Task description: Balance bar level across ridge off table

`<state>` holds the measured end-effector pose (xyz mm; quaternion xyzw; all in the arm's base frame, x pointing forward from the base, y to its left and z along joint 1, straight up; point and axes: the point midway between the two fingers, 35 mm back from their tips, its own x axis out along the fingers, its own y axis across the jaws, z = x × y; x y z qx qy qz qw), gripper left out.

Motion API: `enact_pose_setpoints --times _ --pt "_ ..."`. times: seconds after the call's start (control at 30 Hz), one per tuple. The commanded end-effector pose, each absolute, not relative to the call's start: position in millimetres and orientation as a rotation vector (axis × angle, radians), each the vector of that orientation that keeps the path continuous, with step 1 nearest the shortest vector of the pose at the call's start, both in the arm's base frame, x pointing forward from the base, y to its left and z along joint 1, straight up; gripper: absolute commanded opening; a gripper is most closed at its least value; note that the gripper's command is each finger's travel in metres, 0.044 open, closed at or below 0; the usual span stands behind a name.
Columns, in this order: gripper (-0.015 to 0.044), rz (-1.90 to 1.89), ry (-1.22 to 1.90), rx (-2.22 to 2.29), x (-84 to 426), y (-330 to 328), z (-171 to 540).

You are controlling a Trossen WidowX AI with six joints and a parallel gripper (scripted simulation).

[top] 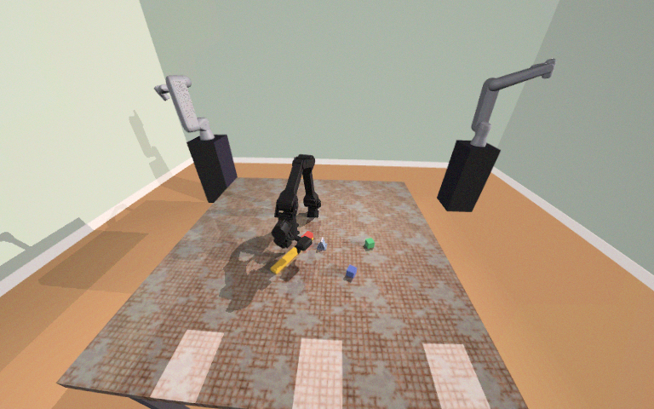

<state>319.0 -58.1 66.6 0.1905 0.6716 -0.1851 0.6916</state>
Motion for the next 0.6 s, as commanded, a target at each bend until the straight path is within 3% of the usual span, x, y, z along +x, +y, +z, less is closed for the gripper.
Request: enact_pose_setpoints --times 0.0,0.57 --pt "0.0315 -0.423 1.501 0.427 318 -59 59" --pt "0.0315 -0.423 1.501 0.427 318 -59 48"
